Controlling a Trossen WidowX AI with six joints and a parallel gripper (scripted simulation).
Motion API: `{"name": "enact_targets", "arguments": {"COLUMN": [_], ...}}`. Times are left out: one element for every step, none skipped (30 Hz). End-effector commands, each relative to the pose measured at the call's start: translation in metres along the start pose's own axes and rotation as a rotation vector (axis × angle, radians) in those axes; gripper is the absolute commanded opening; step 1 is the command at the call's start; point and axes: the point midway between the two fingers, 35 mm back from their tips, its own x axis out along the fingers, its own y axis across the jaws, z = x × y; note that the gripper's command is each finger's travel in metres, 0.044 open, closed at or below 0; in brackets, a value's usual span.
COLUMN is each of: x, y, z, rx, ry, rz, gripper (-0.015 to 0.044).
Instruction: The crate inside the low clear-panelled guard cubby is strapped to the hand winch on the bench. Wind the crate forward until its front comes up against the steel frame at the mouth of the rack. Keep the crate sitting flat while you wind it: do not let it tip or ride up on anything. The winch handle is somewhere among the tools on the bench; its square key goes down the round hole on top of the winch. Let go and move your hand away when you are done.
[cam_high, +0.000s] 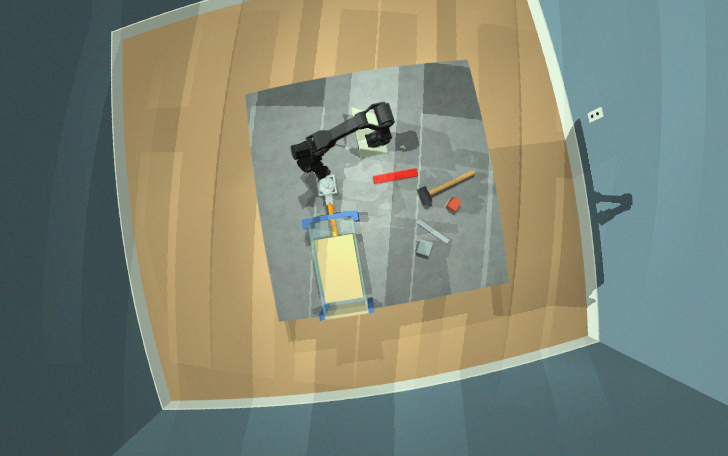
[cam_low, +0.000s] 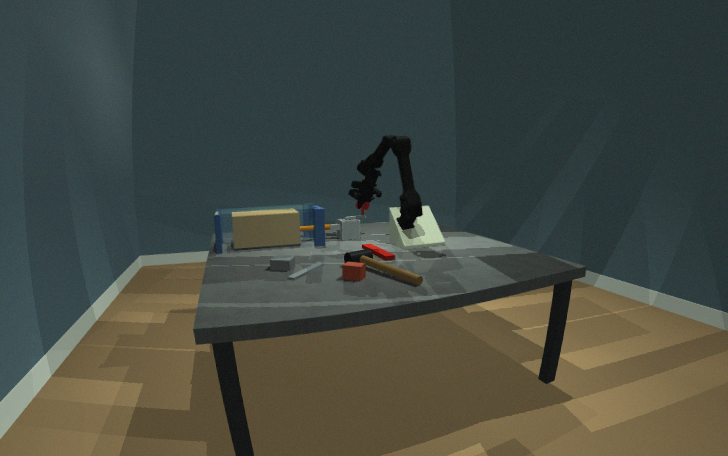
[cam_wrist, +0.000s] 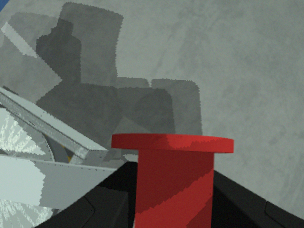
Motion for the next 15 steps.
{"name": "enact_targets", "arguments": {"x": [0.005,0.005,0.006,0.006,0.007,0.007,0.008,0.008,0.009,0.009,0.010,0.010,0.011,0.011,0.011], "y": [0.000,0.000,0.000,0.000,0.000,0.000,0.000,0.000,0.001,0.001,0.001,0.001,0.001,0.001,0.002], "z": [0.003,0.003,0.004,0.006,0.007,0.008,0.009,0.010,0.011,0.012,0.013,0.014,0.015,0.016,0.017], "rx": [0.003,0.003,0.003,0.003,0.003,0.003,0.003,0.003,0.003,0.003,0.003,0.003,0.003,0.003,0.003], "ry": [0.007,0.007,0.007,0.007,0.007,0.007,0.007,0.007,0.007,0.007,0.007,0.006,0.006,0.006,0.006], "rz": [0.002,0.002,0.002,0.003,0.003,0.003,0.003,0.003,0.003,0.003,0.003,0.003,0.003,0.003,0.003], "gripper": [0.0000,0.0000,0.0000,0.0000,0.0000,0.0000,0.0000,0.0000,0.0000,0.0000,0.0000,0.0000,0.0000,0.0000,0.0000]}}
